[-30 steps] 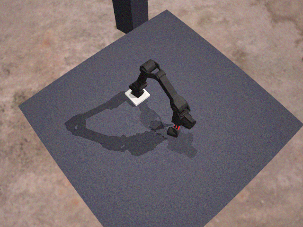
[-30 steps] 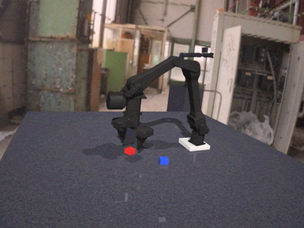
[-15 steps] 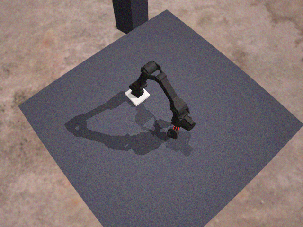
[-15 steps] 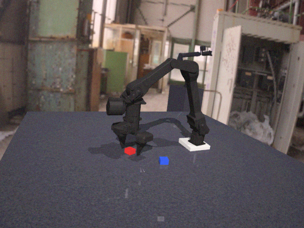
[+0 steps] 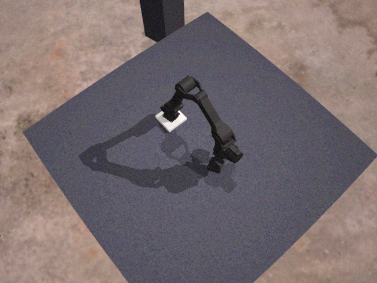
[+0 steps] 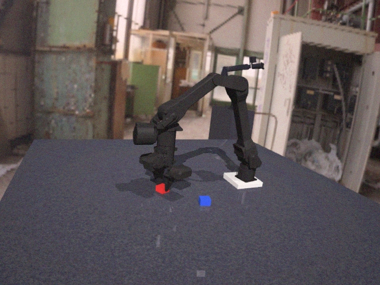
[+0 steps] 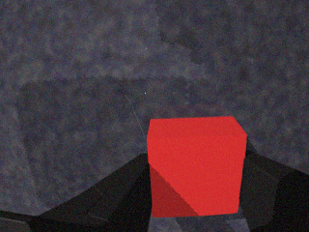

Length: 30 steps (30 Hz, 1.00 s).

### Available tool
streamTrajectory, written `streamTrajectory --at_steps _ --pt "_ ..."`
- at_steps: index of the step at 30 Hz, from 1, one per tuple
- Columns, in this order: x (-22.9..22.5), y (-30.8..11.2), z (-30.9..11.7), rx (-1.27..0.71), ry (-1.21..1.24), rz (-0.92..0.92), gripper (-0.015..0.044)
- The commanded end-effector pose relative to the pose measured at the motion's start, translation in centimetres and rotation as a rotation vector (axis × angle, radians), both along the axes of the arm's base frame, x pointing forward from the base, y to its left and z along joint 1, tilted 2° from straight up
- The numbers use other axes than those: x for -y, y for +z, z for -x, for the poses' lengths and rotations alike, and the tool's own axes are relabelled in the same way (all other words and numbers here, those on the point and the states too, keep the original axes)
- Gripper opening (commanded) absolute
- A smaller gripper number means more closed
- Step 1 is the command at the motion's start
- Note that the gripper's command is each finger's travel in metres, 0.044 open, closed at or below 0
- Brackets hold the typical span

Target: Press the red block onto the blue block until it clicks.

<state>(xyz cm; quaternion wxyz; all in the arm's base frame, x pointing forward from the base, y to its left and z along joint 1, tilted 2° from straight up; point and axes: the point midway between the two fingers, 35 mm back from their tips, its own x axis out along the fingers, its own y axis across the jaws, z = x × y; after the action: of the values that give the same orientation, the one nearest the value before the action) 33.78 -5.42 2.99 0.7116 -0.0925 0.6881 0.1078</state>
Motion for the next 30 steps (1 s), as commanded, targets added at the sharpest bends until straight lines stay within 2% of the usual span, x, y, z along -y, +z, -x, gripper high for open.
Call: streamTrajectory --at_steps 1,2,5,30 --pt "0.0 0.0 0.0 0.002 -0.006 -0.001 0.0085" --pt "0.0 0.0 0.0 0.002 -0.006 -0.001 0.0078" --pt "0.0 0.3 -0.1 0.002 -0.006 -0.001 0.0" --pt "0.8 11.7 -0.7 0.003 -0.006 -0.001 0.0"
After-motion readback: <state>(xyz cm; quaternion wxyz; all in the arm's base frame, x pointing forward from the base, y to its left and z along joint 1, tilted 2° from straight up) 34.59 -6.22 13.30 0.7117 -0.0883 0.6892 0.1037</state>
